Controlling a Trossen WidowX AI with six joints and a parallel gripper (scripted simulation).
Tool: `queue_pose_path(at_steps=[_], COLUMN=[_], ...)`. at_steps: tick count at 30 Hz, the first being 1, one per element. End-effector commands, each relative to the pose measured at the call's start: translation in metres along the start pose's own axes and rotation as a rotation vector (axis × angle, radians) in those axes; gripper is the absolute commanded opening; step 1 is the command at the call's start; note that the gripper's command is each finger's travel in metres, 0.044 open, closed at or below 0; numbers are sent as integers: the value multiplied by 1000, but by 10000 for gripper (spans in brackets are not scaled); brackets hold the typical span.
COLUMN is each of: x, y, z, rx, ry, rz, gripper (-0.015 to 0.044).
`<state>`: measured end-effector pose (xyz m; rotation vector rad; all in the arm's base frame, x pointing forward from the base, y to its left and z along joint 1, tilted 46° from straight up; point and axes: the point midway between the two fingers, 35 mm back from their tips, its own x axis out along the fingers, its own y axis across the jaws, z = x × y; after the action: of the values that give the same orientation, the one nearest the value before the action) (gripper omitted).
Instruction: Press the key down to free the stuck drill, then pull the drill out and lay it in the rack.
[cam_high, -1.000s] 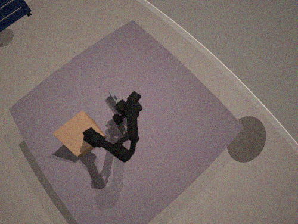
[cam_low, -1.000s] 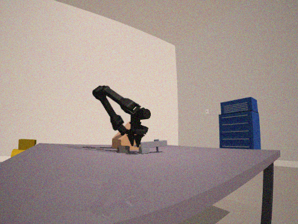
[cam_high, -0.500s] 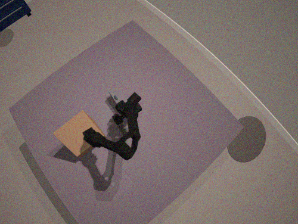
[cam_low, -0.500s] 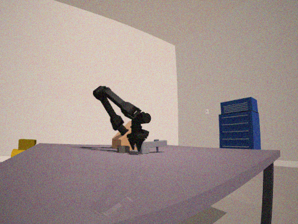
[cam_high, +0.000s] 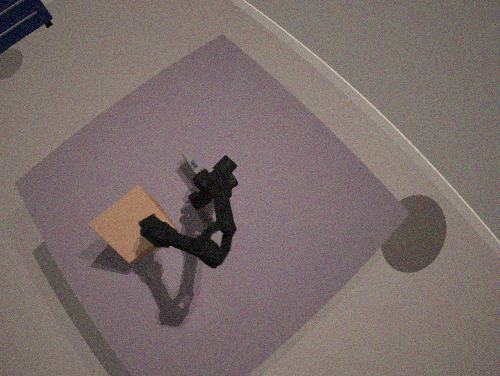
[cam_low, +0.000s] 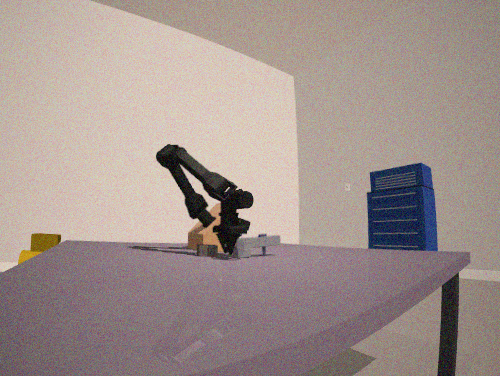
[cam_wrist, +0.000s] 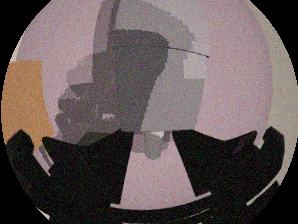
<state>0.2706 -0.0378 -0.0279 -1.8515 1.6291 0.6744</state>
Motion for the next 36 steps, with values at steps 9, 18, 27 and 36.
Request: queue_pose_path(at_steps=[9, 18, 27, 36], x=[0, 0, 1, 1], y=[0, 1, 1, 1], z=[0, -6, -20, -33], rx=[1, -11, -11, -11], ry=[0, 5, 6, 6], rz=[-1, 5, 5, 5], gripper=[13, 0, 0, 0])
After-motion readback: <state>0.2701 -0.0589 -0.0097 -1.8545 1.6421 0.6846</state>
